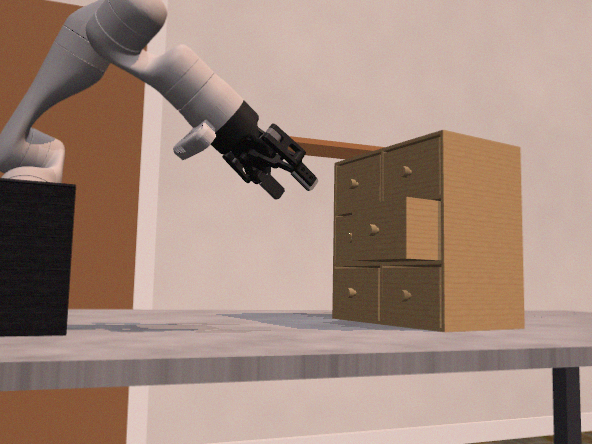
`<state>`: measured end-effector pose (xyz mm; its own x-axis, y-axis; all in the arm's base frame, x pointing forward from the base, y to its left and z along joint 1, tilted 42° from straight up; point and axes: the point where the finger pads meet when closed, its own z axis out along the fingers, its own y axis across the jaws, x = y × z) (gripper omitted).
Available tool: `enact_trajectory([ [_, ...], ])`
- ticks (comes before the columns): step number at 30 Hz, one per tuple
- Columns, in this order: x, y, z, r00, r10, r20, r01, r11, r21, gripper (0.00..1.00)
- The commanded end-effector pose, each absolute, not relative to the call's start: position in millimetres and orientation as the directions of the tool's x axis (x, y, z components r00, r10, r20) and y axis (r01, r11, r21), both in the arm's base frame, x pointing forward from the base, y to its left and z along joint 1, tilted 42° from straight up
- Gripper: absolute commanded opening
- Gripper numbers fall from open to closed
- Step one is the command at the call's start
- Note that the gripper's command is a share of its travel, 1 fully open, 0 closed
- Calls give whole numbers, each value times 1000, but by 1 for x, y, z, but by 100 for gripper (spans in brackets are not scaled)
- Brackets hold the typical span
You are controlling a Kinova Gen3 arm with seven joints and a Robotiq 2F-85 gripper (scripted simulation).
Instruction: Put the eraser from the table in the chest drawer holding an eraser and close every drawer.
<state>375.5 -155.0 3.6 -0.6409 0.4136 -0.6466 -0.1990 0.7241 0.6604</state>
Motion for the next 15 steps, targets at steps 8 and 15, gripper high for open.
enact_trajectory([
  [8,379,-148,-11,-514,512,-688,-184,718,671,100],
  [15,383,-142,-15,-445,548,-708,-184,718,671,100],
])
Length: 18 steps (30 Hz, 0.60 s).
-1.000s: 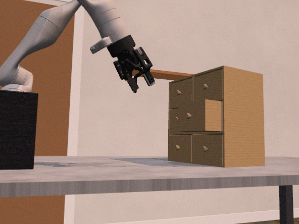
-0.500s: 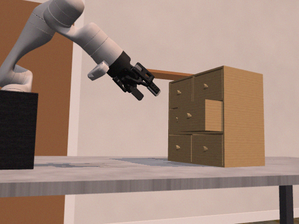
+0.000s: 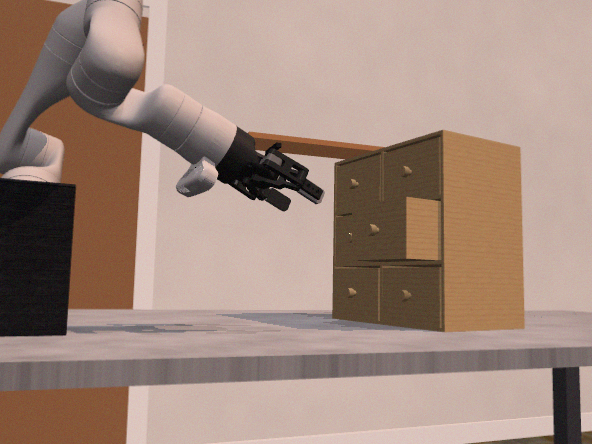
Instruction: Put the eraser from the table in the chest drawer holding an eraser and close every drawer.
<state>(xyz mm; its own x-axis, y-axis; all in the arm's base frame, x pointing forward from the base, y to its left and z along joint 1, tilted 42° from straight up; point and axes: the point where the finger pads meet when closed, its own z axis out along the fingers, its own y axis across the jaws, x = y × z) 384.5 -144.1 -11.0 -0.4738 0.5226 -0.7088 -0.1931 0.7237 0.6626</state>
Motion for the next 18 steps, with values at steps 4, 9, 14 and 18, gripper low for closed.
enact_trajectory([
  [4,385,-141,-16,-423,559,-713,-184,718,671,100],
  [9,386,-140,-17,-414,563,-715,-184,718,671,100],
  [14,386,-140,-17,-409,565,-716,-184,718,671,100],
  [18,386,-140,-17,-409,565,-716,-184,718,671,0],
])
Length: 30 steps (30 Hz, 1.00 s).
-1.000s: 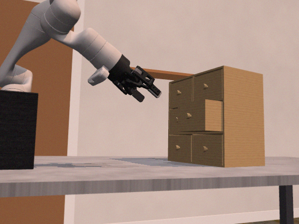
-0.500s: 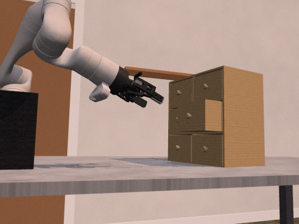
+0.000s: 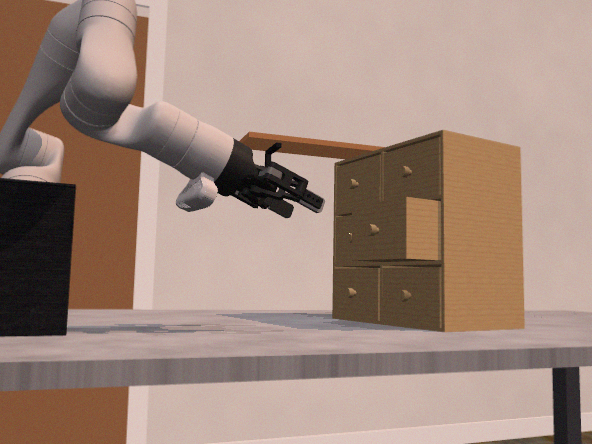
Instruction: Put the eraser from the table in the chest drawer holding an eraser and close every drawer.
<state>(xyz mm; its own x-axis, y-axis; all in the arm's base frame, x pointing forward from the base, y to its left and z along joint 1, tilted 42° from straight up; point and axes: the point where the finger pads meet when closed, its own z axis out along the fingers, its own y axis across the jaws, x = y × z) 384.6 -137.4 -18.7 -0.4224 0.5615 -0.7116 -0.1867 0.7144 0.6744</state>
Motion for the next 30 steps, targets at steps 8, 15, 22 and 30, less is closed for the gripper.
enact_trajectory([
  [8,386,-140,-17,-409,565,-716,-184,718,671,0],
  [15,386,-140,-17,-409,565,-716,-184,718,671,0],
  [22,387,-139,-17,-409,565,-716,-184,718,671,0],
  [30,398,-135,-19,-409,565,-716,-183,718,671,0],
])
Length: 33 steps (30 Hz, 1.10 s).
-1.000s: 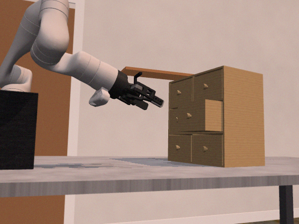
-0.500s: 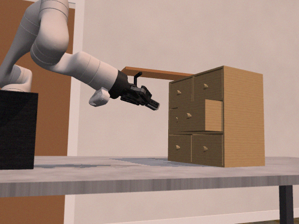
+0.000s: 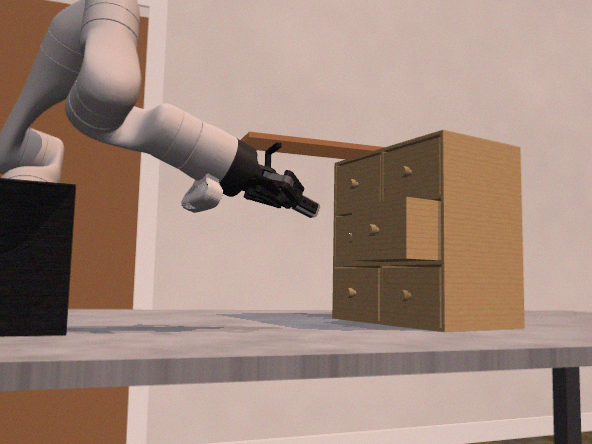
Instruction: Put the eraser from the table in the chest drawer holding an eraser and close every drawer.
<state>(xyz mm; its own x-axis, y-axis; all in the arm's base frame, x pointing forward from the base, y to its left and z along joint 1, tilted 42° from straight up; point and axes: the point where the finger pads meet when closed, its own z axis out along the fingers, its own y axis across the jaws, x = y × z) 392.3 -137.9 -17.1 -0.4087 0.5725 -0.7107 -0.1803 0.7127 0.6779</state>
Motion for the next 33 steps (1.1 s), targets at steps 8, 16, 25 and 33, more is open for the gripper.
enact_trajectory([
  [8,424,-124,-23,-409,566,-716,-183,718,672,0],
  [16,440,-118,-26,-409,566,-716,-183,718,672,0],
  [25,448,-115,-27,-408,566,-716,-182,718,672,0],
  [33,448,-115,-27,-408,566,-716,-182,718,672,0],
])
